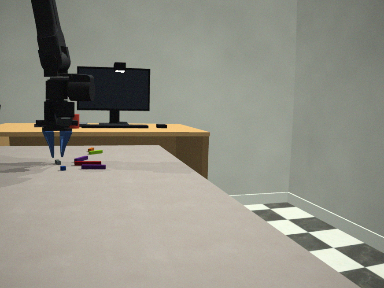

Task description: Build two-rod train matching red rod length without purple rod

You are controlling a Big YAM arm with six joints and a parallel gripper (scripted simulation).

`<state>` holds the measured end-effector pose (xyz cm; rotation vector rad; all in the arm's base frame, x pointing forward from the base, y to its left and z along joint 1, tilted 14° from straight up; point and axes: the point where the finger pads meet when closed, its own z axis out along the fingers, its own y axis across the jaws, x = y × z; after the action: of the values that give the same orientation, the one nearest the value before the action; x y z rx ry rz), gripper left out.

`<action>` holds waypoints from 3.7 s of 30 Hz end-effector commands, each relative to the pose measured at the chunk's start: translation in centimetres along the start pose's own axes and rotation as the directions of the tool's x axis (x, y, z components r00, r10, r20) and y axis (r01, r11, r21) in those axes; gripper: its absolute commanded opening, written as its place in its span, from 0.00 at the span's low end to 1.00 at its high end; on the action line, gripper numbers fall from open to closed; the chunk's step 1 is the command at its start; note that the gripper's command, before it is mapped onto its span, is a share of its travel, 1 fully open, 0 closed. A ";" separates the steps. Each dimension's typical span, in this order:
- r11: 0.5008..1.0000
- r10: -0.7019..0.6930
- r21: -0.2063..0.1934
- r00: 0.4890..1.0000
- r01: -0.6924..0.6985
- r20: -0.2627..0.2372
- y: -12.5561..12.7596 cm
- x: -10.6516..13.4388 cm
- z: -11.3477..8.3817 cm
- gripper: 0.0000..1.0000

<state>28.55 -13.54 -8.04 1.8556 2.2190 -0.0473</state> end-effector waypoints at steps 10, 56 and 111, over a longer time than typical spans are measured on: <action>1.000 0.002 -0.021 1.000 -0.001 0.015 0.8 -1.0 -0.2 0.23; 1.000 0.003 -0.015 1.000 -0.003 0.009 0.6 0.2 -0.1 0.23; 1.000 0.002 -0.017 1.000 -0.002 0.011 0.7 0.3 -0.2 0.23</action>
<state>28.55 -13.21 -8.11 1.8532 2.2199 -0.0439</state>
